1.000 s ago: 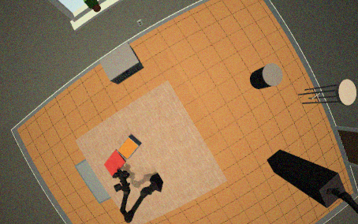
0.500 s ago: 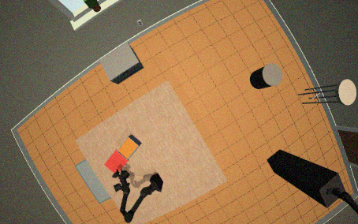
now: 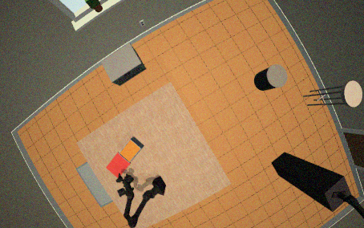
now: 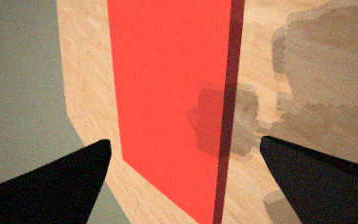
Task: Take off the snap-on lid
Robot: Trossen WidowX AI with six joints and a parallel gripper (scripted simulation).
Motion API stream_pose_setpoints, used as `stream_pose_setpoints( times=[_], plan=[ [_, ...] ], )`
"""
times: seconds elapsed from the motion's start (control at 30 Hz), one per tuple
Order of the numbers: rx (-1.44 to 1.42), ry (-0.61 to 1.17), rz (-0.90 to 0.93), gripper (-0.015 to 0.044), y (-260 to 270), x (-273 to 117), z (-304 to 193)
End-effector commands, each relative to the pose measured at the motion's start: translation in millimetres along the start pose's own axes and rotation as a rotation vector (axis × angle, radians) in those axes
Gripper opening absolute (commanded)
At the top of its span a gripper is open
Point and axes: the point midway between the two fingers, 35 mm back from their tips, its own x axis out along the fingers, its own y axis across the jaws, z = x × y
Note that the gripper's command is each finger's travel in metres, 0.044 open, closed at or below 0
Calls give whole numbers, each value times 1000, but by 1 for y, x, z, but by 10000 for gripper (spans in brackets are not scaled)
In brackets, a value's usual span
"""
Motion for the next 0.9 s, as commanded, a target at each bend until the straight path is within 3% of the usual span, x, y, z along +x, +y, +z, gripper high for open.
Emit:
stream_pose_setpoints(
  times=[0.0, 0.87],
  plan=[
    [4, -1, 3, 440, -5, -8, 0],
    [5, -2, 1, 440, -20, -42, 0]
  ],
)
